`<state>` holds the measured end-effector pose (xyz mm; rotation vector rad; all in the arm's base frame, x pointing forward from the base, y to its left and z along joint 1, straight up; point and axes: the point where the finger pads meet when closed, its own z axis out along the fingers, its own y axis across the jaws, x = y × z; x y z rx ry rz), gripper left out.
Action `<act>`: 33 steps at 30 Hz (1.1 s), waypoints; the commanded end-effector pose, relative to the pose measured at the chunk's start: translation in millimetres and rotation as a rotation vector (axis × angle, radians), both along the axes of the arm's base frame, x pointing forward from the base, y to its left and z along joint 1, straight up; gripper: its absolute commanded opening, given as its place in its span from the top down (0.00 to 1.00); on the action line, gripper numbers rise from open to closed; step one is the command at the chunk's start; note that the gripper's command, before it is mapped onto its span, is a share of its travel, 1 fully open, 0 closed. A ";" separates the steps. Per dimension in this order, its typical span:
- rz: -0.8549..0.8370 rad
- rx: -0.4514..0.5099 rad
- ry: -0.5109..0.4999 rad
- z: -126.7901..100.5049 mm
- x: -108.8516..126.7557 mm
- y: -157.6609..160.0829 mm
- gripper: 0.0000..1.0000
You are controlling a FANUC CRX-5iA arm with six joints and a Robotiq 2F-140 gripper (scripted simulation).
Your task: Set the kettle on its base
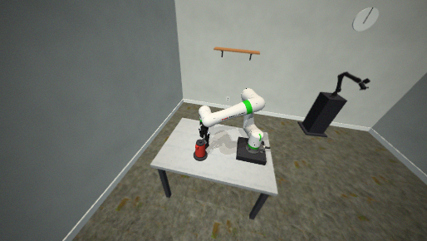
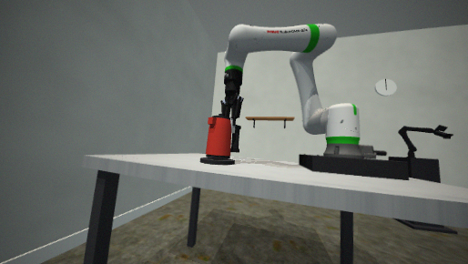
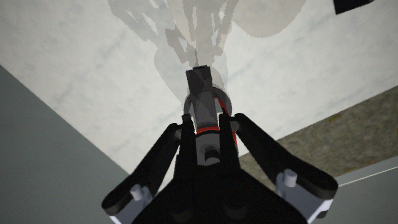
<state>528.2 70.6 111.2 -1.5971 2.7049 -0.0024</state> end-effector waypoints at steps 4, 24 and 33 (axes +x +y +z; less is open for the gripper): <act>0.000 0.000 -0.001 0.2 0.2 0.0 1.00; 0.000 0.000 -0.001 -2.8 0.2 0.0 1.00; 0.000 0.000 -0.001 -3.8 0.2 0.0 1.00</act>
